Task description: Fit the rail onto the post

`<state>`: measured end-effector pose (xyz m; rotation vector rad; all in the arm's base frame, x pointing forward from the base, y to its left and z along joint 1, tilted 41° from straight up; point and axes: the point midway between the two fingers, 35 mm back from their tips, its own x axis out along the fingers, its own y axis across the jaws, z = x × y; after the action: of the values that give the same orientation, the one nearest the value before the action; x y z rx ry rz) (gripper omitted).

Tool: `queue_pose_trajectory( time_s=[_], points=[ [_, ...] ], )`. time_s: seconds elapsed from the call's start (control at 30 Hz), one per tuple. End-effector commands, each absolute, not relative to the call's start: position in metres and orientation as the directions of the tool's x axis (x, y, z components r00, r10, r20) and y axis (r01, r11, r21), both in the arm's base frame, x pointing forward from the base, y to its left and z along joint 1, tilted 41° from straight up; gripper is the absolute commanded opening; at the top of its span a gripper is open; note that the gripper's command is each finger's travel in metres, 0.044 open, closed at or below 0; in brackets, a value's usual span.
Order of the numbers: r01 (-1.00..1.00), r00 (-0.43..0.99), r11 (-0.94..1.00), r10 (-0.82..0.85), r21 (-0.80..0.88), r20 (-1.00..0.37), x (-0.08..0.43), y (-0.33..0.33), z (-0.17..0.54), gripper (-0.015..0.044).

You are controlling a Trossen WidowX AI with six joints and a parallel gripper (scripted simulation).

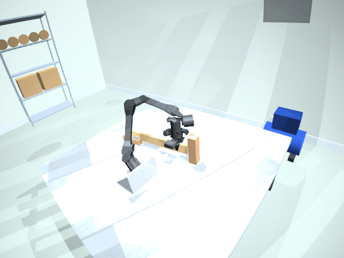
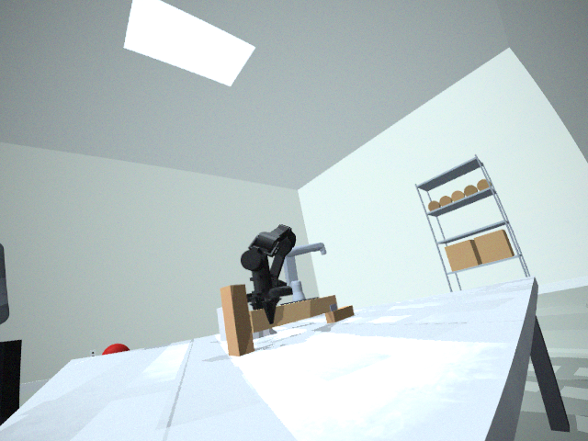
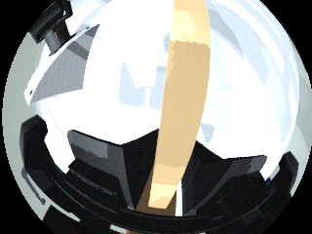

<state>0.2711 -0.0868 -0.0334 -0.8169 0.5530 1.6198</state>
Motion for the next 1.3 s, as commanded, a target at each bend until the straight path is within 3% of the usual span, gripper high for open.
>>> queue_pose_trajectory(
  time_s=[0.0,1.27],
  points=[
    [-0.975,-0.064,-0.204,0.638,-0.089,-0.768,0.2738,-0.0917,-0.0332,0.0],
    [-0.975,-0.063,-0.204,0.637,-0.089,-0.768,0.2759,-0.0995,-0.0394,0.0]
  ],
)
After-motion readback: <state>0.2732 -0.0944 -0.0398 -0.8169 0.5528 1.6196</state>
